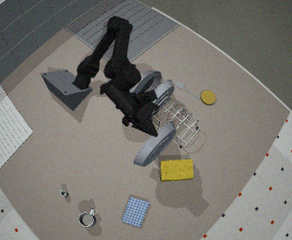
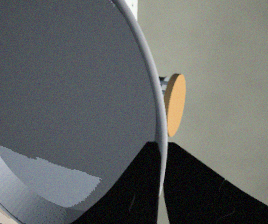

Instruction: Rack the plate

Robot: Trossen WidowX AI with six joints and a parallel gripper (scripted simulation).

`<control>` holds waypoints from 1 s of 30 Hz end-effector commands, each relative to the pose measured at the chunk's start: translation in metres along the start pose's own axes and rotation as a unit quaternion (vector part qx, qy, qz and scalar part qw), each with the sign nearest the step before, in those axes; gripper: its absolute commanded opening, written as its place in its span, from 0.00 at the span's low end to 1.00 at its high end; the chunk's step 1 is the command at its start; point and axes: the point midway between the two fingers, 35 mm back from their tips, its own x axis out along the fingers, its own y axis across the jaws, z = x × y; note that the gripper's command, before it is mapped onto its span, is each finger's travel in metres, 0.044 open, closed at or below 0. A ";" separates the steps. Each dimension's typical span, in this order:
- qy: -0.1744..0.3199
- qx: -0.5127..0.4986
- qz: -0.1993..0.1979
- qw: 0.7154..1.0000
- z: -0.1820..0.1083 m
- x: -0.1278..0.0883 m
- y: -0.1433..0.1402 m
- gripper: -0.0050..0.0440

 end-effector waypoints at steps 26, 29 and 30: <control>0.003 -0.003 0.002 1.000 0.056 0.007 -0.008 0.10; 0.003 -0.003 0.002 1.000 0.063 0.008 -0.009 0.10; 0.003 -0.003 0.002 1.000 0.065 0.008 -0.009 0.10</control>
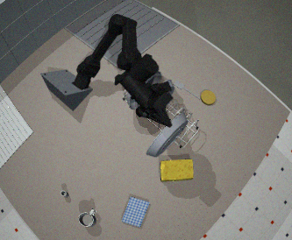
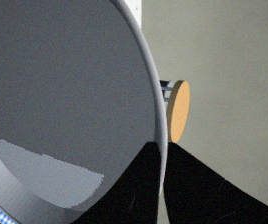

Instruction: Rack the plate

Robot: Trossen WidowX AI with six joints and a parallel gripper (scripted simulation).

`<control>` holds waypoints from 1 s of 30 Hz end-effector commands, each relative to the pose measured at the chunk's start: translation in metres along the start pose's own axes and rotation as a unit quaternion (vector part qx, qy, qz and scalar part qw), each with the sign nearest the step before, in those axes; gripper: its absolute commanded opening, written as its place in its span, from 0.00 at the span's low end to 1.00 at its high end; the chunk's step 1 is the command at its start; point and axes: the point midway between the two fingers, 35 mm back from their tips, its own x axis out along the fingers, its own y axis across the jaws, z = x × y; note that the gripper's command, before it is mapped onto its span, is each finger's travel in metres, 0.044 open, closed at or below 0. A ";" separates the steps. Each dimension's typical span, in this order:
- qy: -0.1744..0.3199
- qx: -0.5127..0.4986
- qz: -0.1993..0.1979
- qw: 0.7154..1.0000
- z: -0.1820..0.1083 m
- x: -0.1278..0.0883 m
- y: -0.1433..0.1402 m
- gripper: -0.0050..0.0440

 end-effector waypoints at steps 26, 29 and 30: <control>-0.001 -0.006 -0.008 1.000 0.069 -0.003 -0.007 0.10; -0.001 -0.006 -0.008 1.000 0.071 -0.003 -0.007 0.10; -0.001 -0.006 -0.008 1.000 0.074 -0.003 -0.007 0.10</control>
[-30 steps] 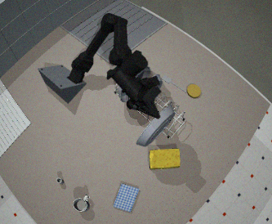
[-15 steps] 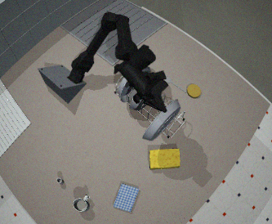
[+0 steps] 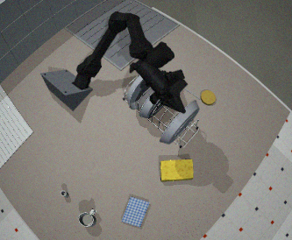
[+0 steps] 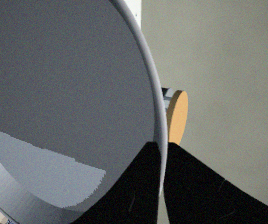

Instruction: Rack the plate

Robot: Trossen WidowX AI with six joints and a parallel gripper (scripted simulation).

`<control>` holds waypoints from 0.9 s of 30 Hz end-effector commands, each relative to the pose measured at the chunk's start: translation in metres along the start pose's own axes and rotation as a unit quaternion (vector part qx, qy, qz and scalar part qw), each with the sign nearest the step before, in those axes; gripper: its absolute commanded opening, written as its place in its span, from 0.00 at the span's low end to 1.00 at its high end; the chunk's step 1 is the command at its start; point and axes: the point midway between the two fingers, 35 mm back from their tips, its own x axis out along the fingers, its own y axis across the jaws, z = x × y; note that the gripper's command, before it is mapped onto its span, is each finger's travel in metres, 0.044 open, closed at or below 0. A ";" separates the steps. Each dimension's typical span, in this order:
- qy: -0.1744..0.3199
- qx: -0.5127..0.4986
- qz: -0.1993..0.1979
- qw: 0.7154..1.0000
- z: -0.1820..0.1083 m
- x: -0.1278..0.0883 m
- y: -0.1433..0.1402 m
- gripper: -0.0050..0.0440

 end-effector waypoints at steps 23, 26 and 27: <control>-0.003 -0.003 -0.011 1.000 0.057 -0.010 -0.001 0.10; -0.003 -0.003 -0.011 1.000 0.058 -0.010 -0.001 0.10; -0.003 -0.003 -0.011 1.000 0.058 -0.010 -0.001 0.10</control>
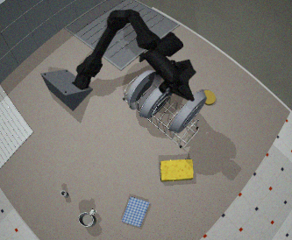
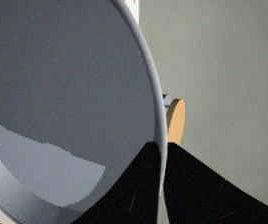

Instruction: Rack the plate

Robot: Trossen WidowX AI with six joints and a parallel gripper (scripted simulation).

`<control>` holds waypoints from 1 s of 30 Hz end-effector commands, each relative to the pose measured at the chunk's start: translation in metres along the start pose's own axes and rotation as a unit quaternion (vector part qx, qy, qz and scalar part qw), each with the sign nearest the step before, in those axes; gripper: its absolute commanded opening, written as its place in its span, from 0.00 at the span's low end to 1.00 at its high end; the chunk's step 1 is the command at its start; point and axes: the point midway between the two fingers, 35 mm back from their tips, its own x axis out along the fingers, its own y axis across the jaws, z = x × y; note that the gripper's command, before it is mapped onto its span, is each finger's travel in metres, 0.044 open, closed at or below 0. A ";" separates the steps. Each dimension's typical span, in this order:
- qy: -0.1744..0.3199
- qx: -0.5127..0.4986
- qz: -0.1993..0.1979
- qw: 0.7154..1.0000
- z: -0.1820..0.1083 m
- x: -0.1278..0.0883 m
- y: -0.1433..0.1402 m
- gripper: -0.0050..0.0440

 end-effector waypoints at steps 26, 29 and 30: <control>-0.001 -0.001 -0.002 1.000 0.003 -0.001 -0.001 0.10; -0.001 -0.001 -0.002 1.000 0.003 -0.001 -0.001 0.10; -0.001 -0.001 -0.002 1.000 0.003 -0.001 -0.001 0.10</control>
